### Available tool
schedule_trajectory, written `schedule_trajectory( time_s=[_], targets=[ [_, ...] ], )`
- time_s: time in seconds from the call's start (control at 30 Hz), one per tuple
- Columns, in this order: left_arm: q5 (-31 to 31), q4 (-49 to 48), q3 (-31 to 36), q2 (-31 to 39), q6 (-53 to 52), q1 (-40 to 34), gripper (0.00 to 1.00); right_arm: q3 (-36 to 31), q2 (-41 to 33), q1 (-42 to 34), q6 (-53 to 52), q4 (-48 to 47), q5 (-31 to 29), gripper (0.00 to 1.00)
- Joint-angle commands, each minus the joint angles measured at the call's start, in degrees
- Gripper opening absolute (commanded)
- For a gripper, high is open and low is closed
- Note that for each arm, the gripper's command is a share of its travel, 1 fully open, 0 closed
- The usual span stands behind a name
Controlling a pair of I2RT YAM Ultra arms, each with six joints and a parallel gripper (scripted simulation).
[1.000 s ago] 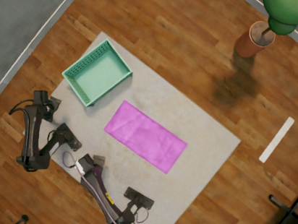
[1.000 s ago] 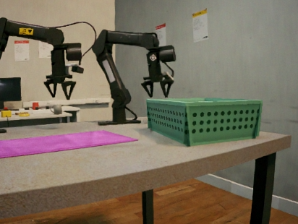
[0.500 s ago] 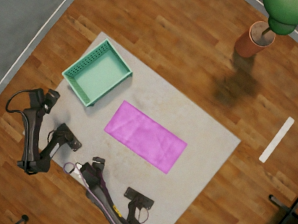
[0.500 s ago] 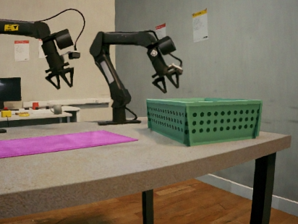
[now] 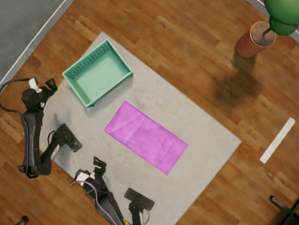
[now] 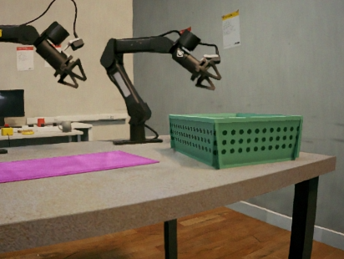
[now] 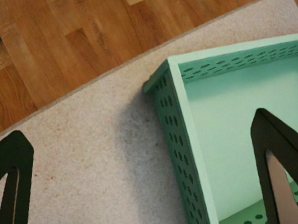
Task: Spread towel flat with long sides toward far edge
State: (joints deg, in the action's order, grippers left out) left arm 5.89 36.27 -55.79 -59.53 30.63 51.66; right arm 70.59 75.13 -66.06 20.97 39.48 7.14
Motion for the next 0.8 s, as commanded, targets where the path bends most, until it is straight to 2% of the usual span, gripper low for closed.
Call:
schedule_trajectory(
  time_s=[0.0, 0.03, 0.1, 0.17, 0.2, 0.27, 0.3, 0.37, 0.43, 0.47, 0.53, 0.57, 0.67, 0.73, 0.77],
  targets=[
    [-1.18, -7.80, 1.07, 2.42, -7.11, 0.16, 1.00, -2.53, -4.68, -0.09, -5.03, -10.26, -1.37, 1.00],
    [-0.74, -11.09, 1.48, 3.67, -10.12, -0.25, 1.00, -3.46, -6.90, 0.17, -6.92, -12.78, -1.37, 1.00],
    [-1.20, -12.58, -2.11, 4.12, -12.28, -0.18, 1.00, -4.84, -8.67, -0.02, -8.65, -15.90, -2.26, 1.00],
    [-2.57, -14.56, -1.43, 1.62, -13.06, 0.53, 1.00, -5.43, -8.65, -0.34, -8.92, -17.11, -3.00, 1.00],
    [-1.89, -17.90, 1.15, 4.47, -16.00, -0.02, 1.00, -7.56, -11.63, 0.02, -11.21, -20.71, -2.81, 1.00],
    [-1.89, -17.90, 1.15, 4.47, -16.00, -0.02, 1.00, -7.56, -11.63, 0.02, -11.21, -20.71, -2.81, 1.00],
    [-2.53, -22.72, 2.12, 5.23, -19.51, 0.13, 1.00, -10.22, -14.30, -0.06, -13.84, -25.79, -3.63, 1.00],
    [-3.22, -24.73, -1.35, 3.67, -21.87, 0.28, 1.00, -10.36, -15.71, -0.13, -15.11, -27.44, -4.35, 1.00],
    [-4.11, -25.73, -1.25, 3.12, -22.11, 0.71, 1.00, -9.83, -15.94, -0.38, -15.28, -28.29, -4.90, 1.00],
    [-3.46, -29.28, 1.61, 6.08, -25.18, 0.20, 1.00, -13.03, -18.52, -0.03, -17.60, -32.08, -4.76, 1.00],
    [-3.28, -33.62, 0.97, 7.40, -29.81, -0.22, 1.00, -13.73, -22.09, 0.42, -20.50, -34.99, -4.91, 1.00],
    [-3.56, -33.74, -1.55, 8.02, -30.41, -0.15, 1.00, -15.17, -22.81, 0.14, -21.34, -37.37, -5.62, 1.00],
    [-5.34, -36.37, -1.09, 4.96, -31.09, 0.73, 1.00, -15.03, -20.51, -0.42, -21.46, -39.07, -6.83, 1.00],
    [-14.83, -36.75, -0.51, 5.36, -31.10, 0.34, 1.00, -15.05, -21.05, -0.42, -21.58, -39.24, -17.06, 1.00],
    [-11.80, -36.79, 0.01, 5.57, -30.88, -4.73, 1.00, -15.83, -21.30, 4.66, -21.27, -39.42, -14.10, 1.00]
  ],
)
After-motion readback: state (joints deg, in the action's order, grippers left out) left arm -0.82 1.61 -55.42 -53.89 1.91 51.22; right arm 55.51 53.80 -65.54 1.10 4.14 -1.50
